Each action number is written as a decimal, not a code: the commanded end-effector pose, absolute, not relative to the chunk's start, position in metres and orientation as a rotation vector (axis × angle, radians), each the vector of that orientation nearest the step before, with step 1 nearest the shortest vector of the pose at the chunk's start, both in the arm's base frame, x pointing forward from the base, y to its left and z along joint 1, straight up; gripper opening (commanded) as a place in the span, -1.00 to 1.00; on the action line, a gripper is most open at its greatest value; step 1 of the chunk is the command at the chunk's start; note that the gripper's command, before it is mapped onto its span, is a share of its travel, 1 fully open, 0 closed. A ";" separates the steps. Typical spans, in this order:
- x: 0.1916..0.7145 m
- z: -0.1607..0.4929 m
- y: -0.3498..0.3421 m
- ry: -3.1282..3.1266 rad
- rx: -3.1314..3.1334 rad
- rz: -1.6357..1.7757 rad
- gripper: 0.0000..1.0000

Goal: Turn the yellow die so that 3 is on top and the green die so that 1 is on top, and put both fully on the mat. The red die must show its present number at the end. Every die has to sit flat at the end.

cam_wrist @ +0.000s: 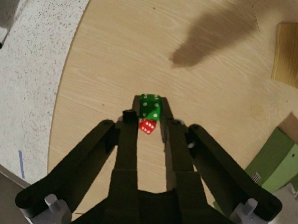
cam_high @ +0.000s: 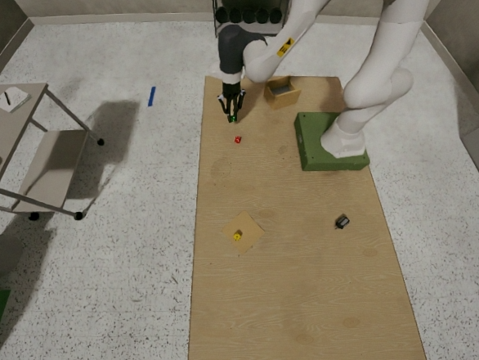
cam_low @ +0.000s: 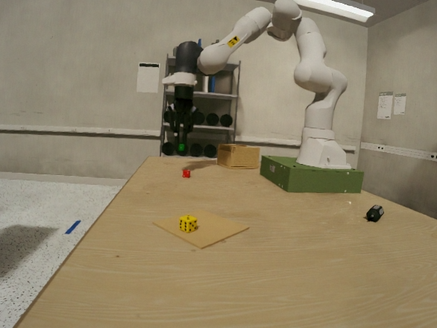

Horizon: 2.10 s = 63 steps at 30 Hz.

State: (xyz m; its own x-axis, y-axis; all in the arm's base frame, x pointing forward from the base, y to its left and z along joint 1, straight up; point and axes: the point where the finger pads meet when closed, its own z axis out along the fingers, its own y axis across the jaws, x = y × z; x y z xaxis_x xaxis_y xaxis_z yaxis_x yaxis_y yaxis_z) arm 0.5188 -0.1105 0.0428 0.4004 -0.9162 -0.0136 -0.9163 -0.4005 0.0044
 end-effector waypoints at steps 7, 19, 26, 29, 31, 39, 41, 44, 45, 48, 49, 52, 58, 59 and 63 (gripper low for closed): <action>0.521 0.042 -0.107 2.062 -2.367 0.012 -0.57; 0.521 0.041 -0.107 2.308 -2.130 0.011 -0.57; 0.522 0.040 -0.107 2.436 -1.982 0.011 -0.57; 0.522 0.040 -0.107 2.480 -1.928 0.011 -0.57; 0.522 0.040 -0.107 2.480 -1.928 0.011 -0.57; 0.523 0.039 -0.106 2.639 -1.704 0.010 -0.57; 0.523 0.039 -0.106 2.664 -1.665 0.009 -0.57; 0.523 0.039 -0.106 2.711 -1.588 0.009 -0.57; 0.523 0.039 -0.106 2.725 -1.564 0.009 -0.57; 0.523 0.039 -0.106 2.730 -1.555 0.009 -0.57; 0.523 0.039 -0.106 2.771 -1.481 0.008 -0.57; 0.524 0.038 -0.106 2.808 -1.410 0.008 -0.57; 0.524 0.038 -0.106 2.869 -1.282 0.007 -0.57; 0.524 0.038 -0.106 2.872 -1.275 0.007 -0.57; 0.524 0.038 -0.106 2.856 -1.265 0.019 -0.57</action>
